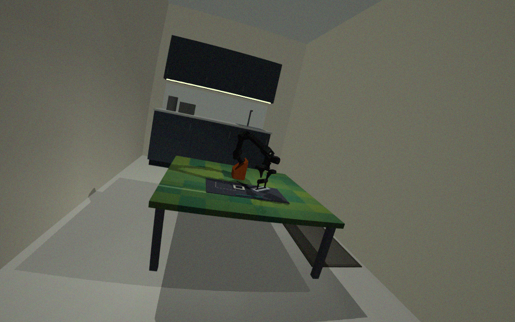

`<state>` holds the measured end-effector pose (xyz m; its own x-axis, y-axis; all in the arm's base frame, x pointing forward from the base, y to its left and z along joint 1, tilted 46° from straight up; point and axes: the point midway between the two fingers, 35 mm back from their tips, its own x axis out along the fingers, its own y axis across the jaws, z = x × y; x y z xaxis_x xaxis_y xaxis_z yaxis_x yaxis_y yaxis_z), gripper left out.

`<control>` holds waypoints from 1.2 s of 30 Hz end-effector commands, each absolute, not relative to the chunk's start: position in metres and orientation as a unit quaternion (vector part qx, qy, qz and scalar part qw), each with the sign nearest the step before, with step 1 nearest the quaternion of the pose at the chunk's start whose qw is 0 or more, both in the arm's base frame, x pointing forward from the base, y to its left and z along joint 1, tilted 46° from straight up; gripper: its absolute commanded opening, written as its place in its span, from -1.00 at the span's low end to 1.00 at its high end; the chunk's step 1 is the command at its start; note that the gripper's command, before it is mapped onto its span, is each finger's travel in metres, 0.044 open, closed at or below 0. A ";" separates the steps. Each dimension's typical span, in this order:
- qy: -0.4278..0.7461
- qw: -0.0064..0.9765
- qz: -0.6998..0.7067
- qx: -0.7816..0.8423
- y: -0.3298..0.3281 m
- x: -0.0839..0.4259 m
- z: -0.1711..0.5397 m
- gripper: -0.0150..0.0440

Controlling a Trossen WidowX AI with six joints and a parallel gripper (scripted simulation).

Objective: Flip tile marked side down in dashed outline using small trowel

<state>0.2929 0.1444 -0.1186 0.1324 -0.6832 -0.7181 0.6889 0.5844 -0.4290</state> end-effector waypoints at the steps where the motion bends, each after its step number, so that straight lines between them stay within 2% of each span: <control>1: 0.477 0.749 -0.460 -0.006 0.135 0.290 -0.126 0.42; 15: 0.477 0.749 -0.460 -0.006 0.123 0.292 -0.138 0.42; 18: 0.477 0.749 -0.460 -0.006 0.123 0.292 -0.138 0.16; 19: 0.477 0.749 -0.460 -0.006 0.123 0.292 -0.138 0.13; 27: 0.477 0.749 -0.460 -0.006 0.123 0.292 -0.138 -0.05; 36: 0.477 0.749 -0.460 -0.006 0.123 0.292 -0.138 -0.05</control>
<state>0.2917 0.1238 -0.1362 0.1209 -0.6940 -0.7097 0.6841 0.5763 -0.4471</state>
